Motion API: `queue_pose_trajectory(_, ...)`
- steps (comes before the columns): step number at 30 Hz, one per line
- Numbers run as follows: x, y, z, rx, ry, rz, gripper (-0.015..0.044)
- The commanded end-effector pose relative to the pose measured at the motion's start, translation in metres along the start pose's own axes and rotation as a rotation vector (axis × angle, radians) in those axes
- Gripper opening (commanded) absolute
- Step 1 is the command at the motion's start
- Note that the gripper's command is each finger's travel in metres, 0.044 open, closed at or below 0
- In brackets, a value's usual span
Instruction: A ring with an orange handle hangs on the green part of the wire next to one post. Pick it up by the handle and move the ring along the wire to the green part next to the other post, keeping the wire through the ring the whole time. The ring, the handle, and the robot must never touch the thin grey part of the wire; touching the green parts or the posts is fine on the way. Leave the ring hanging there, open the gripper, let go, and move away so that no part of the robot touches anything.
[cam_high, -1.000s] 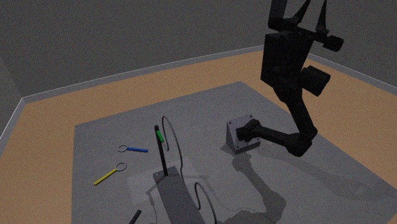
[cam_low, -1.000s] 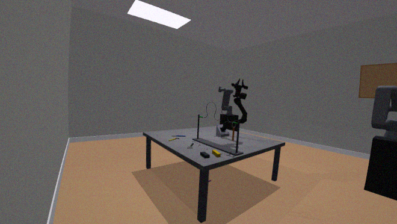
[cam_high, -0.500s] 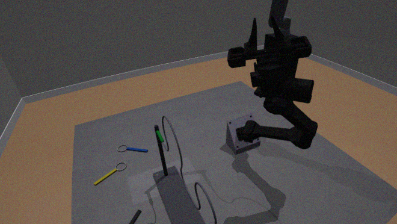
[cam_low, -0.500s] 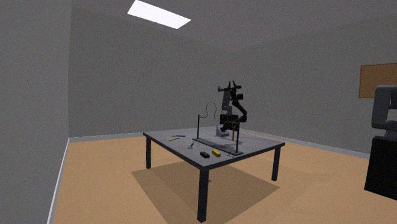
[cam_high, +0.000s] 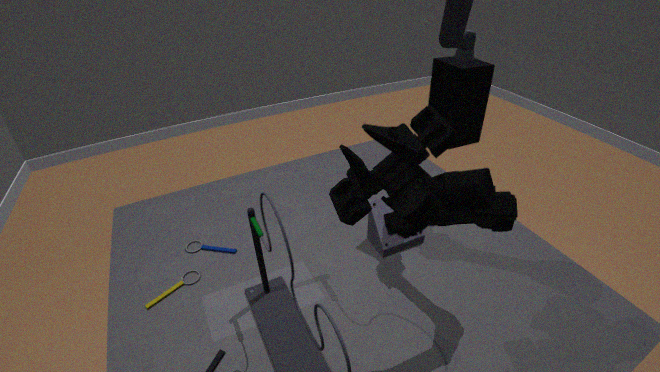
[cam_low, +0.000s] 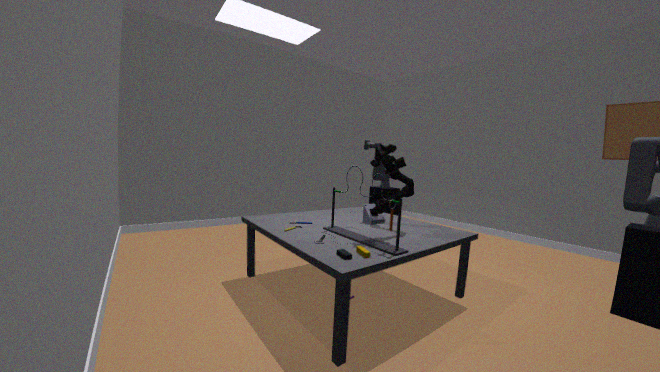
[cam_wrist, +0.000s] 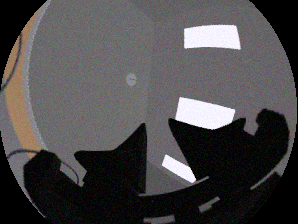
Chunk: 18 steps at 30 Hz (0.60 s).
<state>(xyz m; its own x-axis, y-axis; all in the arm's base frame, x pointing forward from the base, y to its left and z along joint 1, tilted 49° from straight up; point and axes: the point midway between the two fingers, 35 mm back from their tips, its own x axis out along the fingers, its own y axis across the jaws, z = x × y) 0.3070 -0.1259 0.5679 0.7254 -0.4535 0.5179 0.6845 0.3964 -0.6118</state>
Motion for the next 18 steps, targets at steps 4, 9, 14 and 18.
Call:
queue_pose_trajectory(4,-0.017,0.058,0.048,0.174,-0.111,0.214,0.0160)
queue_pose_trajectory(9,-0.040,0.093,0.086,0.291,-0.185,0.373,0.0160)
queue_pose_trajectory(14,-0.063,0.119,0.115,0.378,-0.237,0.498,0.0160)
queue_pose_trajectory(18,-0.078,0.141,0.130,0.445,-0.238,0.570,0.0160)
